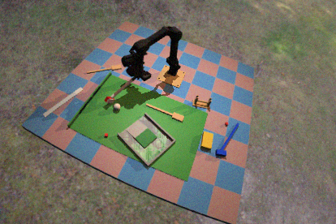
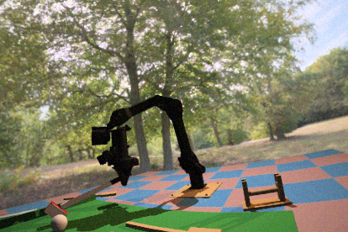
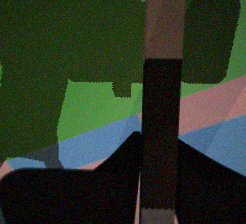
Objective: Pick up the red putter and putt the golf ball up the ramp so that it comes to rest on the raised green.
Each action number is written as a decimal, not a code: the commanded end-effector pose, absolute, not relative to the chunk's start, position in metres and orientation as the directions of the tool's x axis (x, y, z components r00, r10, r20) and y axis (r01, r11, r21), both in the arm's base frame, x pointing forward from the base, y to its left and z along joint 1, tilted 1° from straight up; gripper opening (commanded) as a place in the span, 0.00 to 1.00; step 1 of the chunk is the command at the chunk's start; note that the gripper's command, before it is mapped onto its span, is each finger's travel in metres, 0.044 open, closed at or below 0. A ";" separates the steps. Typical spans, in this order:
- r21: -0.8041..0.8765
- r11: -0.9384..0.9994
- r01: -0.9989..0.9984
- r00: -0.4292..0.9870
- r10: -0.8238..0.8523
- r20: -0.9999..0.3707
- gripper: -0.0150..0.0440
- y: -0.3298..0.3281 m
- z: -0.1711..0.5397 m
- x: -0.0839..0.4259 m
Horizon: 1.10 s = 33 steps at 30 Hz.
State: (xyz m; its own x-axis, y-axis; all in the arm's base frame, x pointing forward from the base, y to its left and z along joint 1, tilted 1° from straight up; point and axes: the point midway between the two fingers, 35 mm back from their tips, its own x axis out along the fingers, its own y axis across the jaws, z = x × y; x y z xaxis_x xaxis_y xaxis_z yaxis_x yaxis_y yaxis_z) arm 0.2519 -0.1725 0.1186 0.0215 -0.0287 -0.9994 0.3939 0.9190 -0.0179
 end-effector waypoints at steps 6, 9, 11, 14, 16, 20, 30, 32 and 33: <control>-0.020 0.919 0.394 0.022 -0.032 -0.999 0.25 -0.180 0.119 0.249; -0.024 0.918 0.395 0.022 -0.035 -0.999 0.25 -0.191 0.118 0.245; -0.026 0.918 0.396 0.022 -0.038 -0.999 0.25 -0.199 0.117 0.242; -0.027 0.918 0.396 0.022 -0.039 -0.999 0.25 -0.202 0.117 0.240; -0.027 0.918 0.396 0.022 -0.039 -0.999 0.25 -0.202 0.117 0.240; -0.027 0.918 0.396 0.022 -0.039 -0.999 0.25 -0.202 0.117 0.240; -0.017 0.918 0.396 0.024 -0.029 -0.999 0.25 -0.125 0.115 0.280; -0.016 0.918 0.396 0.026 -0.028 -0.999 0.25 -0.096 0.114 0.289; -0.015 0.918 0.396 0.026 -0.028 -0.999 0.25 -0.084 0.114 0.292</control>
State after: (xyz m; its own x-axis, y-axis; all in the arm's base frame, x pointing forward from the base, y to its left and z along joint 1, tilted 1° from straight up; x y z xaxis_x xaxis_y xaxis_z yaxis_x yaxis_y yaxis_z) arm 0.2787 -0.1308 0.1145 0.0226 -0.0281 -0.9993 0.4044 0.9144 -0.0166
